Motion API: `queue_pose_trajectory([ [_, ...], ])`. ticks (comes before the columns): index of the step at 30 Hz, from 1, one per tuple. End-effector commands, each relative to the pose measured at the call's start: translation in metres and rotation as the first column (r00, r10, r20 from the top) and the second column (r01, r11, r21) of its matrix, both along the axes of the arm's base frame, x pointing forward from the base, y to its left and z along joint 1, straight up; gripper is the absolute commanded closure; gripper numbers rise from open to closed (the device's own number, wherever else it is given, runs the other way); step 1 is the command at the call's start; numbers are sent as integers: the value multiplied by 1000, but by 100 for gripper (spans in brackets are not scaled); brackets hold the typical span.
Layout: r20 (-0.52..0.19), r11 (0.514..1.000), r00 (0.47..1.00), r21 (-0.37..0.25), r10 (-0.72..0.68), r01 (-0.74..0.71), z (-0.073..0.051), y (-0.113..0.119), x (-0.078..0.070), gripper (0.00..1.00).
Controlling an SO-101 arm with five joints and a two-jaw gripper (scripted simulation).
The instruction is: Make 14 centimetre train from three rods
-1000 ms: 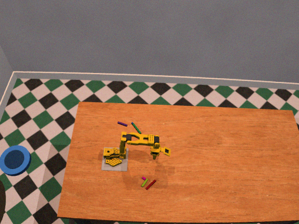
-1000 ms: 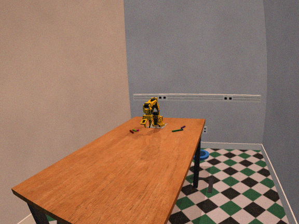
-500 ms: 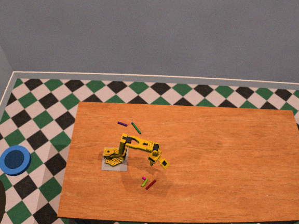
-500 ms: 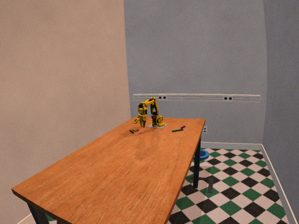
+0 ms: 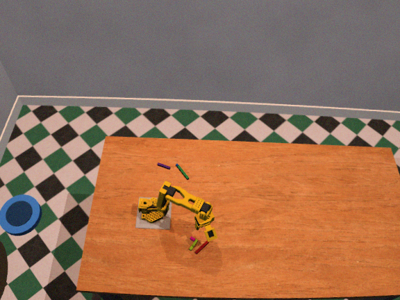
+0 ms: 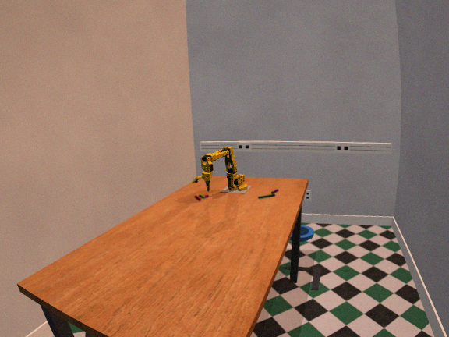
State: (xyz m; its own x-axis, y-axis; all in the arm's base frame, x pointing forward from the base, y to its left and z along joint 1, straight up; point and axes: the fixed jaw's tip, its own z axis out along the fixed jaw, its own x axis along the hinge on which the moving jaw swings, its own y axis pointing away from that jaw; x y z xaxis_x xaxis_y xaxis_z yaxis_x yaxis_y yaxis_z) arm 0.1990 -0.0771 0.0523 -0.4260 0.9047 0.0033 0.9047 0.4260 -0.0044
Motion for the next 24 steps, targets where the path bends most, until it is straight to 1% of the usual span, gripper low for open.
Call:
queue_pose_trajectory([
  [1,-22,988,988,8,-151,151,-2,-13,-5,82],
  [2,-22,980,980,7,-198,198,-2,-17,-7,82],
  [3,-22,980,979,7,-201,201,-2,-17,-7,82],
  [6,-23,943,942,4,-334,334,-3,-29,-12,82],
  [9,-23,942,942,4,-336,336,-3,-29,-12,82],
  [12,-23,894,894,2,-448,448,-3,-39,-17,81],
  [16,-23,828,828,0,-561,561,-3,-49,-24,81],
  [21,-23,758,757,-2,-652,653,-3,-58,-30,81],
  [23,-23,736,736,-2,-676,676,-3,-61,-31,81],
  [24,-23,736,736,-2,-676,676,-3,-61,-31,81],
])
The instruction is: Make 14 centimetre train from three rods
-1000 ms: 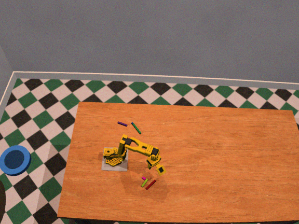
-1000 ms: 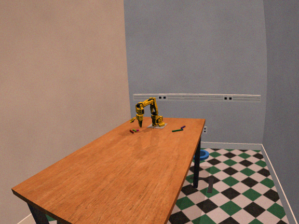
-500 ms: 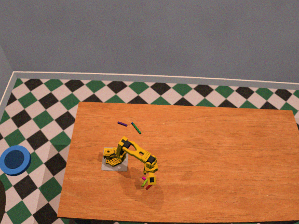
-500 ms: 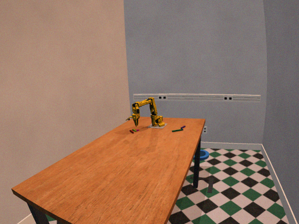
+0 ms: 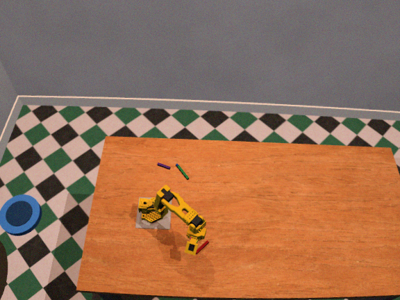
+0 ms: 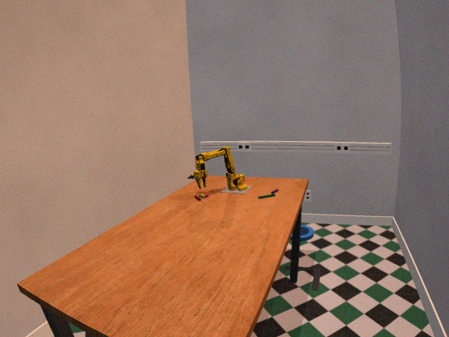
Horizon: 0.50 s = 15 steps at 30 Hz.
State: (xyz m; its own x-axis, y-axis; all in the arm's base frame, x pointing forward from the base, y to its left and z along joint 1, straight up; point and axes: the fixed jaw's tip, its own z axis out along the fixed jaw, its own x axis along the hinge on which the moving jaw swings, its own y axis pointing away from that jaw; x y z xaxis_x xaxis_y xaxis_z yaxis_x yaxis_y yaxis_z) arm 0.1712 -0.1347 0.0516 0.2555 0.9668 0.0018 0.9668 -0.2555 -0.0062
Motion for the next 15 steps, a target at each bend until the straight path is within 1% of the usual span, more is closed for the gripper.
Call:
queue_pose_trajectory([
  [1,-17,999,999,14,-44,45,-2,-3,-4,81],
  [6,-18,996,995,14,-93,94,-2,-7,-6,81],
  [14,-18,995,995,14,-101,101,-2,-8,-7,81],
  [15,-16,992,992,13,-124,124,0,-12,-10,81],
])
